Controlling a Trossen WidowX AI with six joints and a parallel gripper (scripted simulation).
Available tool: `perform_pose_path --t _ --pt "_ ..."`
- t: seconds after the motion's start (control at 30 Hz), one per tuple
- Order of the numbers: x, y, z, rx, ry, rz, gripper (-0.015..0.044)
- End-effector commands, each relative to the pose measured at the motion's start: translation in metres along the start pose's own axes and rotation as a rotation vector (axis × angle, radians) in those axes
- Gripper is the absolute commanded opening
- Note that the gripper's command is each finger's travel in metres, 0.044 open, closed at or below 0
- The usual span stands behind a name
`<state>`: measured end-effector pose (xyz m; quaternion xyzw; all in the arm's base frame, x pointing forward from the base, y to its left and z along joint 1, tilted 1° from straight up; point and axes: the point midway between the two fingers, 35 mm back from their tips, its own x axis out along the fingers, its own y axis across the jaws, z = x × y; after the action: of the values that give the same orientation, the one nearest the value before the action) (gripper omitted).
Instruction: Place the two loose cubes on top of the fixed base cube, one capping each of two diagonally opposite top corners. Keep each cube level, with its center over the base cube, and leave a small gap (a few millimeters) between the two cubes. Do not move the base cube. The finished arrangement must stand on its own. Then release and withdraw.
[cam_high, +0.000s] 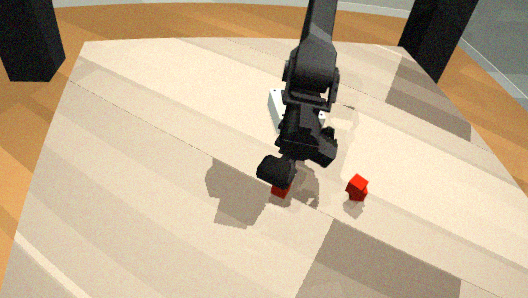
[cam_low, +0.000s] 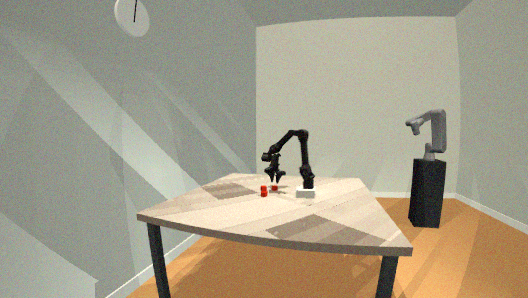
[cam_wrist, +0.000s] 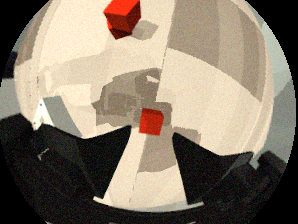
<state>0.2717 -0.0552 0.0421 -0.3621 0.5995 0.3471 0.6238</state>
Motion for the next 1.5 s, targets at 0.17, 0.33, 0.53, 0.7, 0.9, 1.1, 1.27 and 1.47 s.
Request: perform_pose_path --t 0.17,0.33,0.53,0.7,0.9,1.1,1.27,1.47 --pt "0.014 0.001 0.0 -0.004 -0.001 0.009 0.0265" --pt "0.023 0.001 0.0 -0.004 -0.001 0.009 0.0265" --pt "0.032 0.002 0.0 -0.004 -0.001 0.009 0.0265" --pt "0.038 0.002 0.0 -0.004 -0.001 0.009 0.0265" --pt "0.038 0.002 0.0 -0.004 -0.001 0.009 0.0107" --pt "0.034 0.001 0.001 -0.004 -0.001 0.009 0.0105" --pt "0.019 -0.002 0.001 -0.004 -0.002 0.009 0.0105" --pt "0.0 -0.004 0.002 -0.004 -0.002 0.008 0.0105"
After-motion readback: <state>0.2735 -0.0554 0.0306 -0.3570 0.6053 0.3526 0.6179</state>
